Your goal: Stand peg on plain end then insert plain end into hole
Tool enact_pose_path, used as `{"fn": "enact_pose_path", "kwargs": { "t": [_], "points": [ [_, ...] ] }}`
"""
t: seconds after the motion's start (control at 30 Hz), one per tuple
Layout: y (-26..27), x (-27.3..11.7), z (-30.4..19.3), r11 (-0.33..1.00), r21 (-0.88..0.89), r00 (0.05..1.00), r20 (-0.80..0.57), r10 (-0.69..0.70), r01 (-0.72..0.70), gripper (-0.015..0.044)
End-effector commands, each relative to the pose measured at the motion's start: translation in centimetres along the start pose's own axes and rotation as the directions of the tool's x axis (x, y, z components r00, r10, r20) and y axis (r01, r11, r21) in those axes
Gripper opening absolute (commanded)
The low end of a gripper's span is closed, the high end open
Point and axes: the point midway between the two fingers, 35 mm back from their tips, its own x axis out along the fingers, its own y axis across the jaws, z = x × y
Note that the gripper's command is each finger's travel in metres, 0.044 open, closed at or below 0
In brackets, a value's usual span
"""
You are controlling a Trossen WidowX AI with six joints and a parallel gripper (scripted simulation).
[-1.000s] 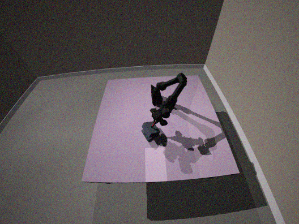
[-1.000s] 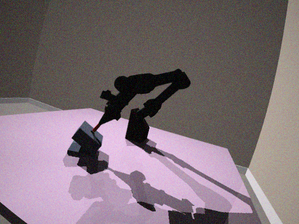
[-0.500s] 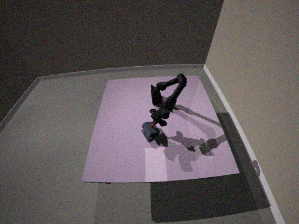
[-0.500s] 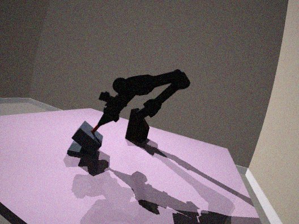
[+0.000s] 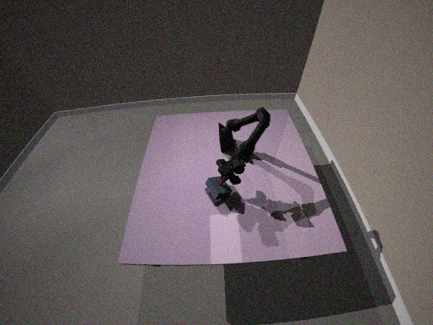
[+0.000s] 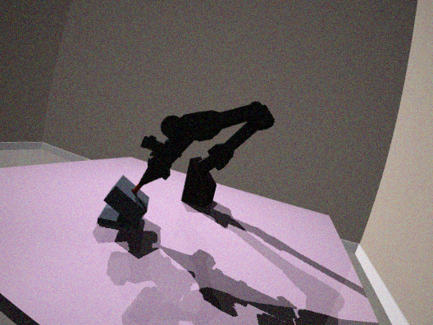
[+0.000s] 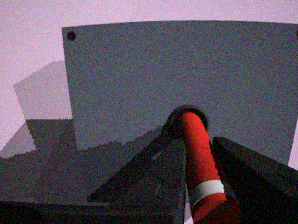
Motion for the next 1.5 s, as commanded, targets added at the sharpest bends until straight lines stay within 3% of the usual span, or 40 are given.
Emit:
{"fn": "enact_pose_path", "kwargs": {
  "t": [0.0,1.13,1.47],
  "points": [
    [-0.1,0.3,0.0,1.0,0.004,1.0,0.001,-0.002,0.002,0.0],
    [0.0,1.5,0.0,1.0,0.0,1.0,-0.002,0.0,0.0,0.0],
    [0.0,1.5,0.0,1.0,0.0,1.0,-0.002,0.0,0.0,0.0263]
  ]
}}
